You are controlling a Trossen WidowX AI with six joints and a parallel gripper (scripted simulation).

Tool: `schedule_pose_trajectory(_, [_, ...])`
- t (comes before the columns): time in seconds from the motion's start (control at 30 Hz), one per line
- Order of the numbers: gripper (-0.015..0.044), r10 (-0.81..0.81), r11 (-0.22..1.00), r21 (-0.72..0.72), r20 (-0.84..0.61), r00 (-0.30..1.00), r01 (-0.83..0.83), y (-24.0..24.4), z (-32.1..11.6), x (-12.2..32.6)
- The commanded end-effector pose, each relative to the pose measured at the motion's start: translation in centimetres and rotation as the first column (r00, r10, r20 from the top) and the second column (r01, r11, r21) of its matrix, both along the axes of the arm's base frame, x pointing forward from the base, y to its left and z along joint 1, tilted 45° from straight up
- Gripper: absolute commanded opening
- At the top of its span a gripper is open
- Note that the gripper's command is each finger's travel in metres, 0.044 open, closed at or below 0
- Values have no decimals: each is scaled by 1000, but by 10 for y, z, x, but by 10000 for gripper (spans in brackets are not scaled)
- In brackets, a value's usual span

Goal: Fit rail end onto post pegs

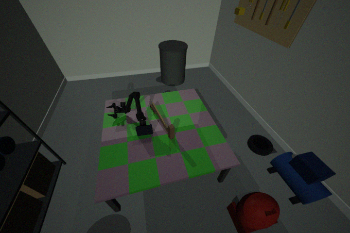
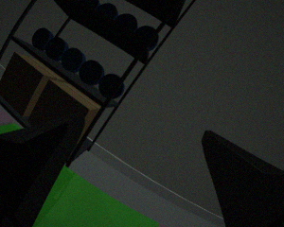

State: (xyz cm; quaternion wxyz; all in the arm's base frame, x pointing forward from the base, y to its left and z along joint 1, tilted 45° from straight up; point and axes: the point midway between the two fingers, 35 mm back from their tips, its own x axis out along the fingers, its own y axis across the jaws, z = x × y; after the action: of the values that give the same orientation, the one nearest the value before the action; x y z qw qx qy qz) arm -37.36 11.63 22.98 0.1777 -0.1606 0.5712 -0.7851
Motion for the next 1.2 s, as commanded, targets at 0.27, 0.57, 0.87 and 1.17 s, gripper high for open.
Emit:
schedule_pose_trajectory(0.27, [440, -323, 926, -189, 58, 945, 328, 102, 41, 33])
schedule_pose_trajectory(0.57, [440, -540, 769, -343, 101, 835, 539, 173, 75, 83])
schedule_pose_trajectory(0.87, [440, -721, 548, -486, 139, 679, 681, 232, 107, 153])
schedule_pose_trajectory(1.17, [440, -867, 273, -614, 177, 466, 741, 274, 138, 247])
